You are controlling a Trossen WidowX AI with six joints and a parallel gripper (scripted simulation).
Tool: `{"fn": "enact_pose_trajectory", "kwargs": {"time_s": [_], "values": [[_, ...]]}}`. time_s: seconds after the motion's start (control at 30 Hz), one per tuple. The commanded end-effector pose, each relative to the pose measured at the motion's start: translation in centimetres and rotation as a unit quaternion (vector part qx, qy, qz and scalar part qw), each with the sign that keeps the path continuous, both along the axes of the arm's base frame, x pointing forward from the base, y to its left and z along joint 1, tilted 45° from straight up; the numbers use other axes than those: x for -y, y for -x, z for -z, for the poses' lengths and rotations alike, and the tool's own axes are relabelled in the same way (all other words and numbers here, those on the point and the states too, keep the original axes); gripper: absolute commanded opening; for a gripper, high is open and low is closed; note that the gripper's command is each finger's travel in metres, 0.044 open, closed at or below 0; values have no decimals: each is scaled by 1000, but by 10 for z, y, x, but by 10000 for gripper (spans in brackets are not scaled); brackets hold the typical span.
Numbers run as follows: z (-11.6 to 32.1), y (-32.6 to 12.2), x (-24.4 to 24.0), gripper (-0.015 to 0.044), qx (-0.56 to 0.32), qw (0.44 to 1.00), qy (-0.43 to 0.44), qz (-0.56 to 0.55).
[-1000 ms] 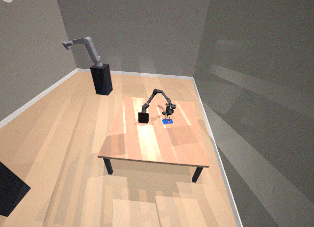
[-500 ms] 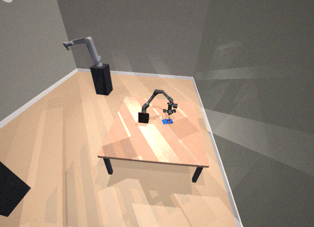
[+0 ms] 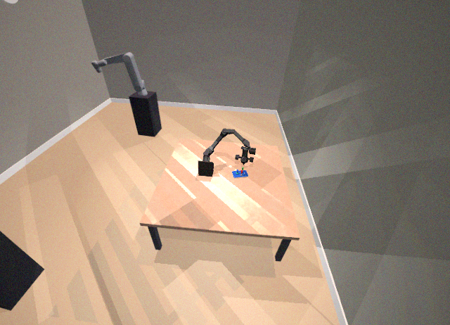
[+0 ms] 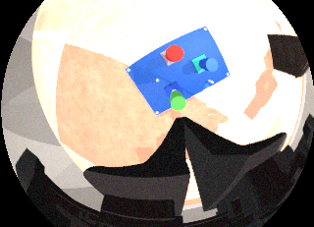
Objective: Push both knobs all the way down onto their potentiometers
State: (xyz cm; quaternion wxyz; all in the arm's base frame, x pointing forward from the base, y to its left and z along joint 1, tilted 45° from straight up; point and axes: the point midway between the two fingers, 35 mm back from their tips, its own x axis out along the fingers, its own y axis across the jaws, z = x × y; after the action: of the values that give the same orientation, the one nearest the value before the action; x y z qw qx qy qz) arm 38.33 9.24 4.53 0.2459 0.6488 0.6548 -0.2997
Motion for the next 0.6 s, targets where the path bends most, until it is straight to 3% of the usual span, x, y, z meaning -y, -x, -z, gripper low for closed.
{"fn": "enact_pose_trajectory", "kwargs": {"time_s": [0.0,0.57], "values": [[10,3,-10,0,-10,1000,-2,1],[22,4,-22,0,-10,1000,-3,1]]}}
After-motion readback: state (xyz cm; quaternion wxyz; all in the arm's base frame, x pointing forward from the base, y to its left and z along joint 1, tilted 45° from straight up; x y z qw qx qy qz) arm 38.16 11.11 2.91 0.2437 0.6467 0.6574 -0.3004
